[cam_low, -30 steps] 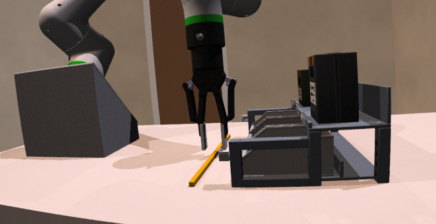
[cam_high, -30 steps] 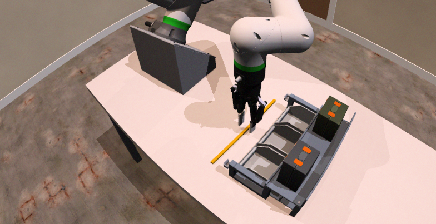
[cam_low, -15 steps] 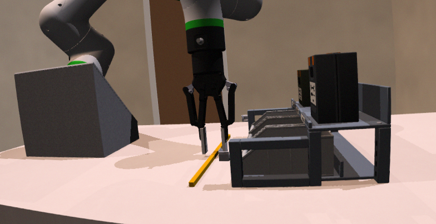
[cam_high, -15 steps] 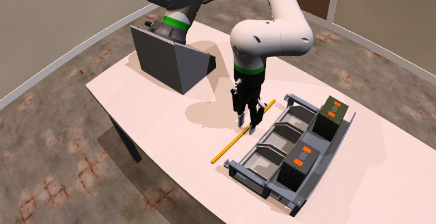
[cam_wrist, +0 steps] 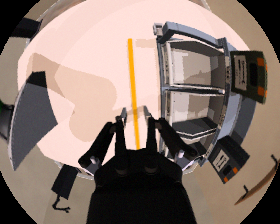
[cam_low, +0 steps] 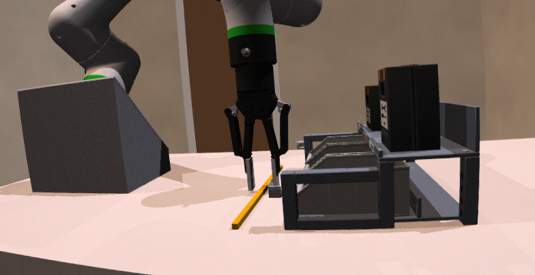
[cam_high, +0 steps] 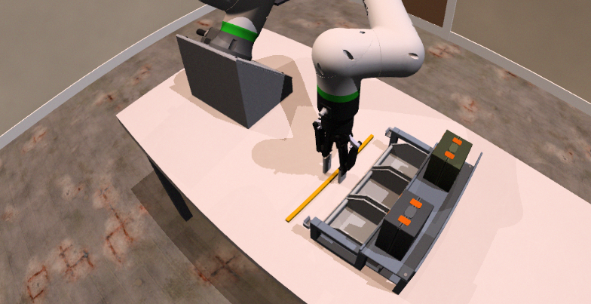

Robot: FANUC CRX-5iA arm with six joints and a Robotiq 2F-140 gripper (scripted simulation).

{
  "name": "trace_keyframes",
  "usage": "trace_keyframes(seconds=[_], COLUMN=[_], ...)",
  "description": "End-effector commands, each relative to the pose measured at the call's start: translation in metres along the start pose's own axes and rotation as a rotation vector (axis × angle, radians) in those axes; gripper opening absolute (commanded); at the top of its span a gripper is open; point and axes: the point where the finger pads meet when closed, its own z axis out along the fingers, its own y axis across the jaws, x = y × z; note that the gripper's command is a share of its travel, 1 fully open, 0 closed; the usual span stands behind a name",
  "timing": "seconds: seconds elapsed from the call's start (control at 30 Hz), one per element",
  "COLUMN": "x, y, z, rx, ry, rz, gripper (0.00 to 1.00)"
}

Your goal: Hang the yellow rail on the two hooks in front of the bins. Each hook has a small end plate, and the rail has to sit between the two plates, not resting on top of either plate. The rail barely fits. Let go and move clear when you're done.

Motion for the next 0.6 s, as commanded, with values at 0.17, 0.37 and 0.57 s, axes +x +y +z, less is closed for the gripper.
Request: trace_keyframes(seconds=[0.17,0.37,0.57], x=[-0.0002,-0.0002,-0.0002], y=[0.0001,0.0001,0.0001], z=[0.0001,0.0001,0.0001], rx=[0.0,0.0,0.0], ry=[0.0,0.0,0.0], rz=[0.0,0.0,0.0], gripper=[0.3,0.0,0.0])
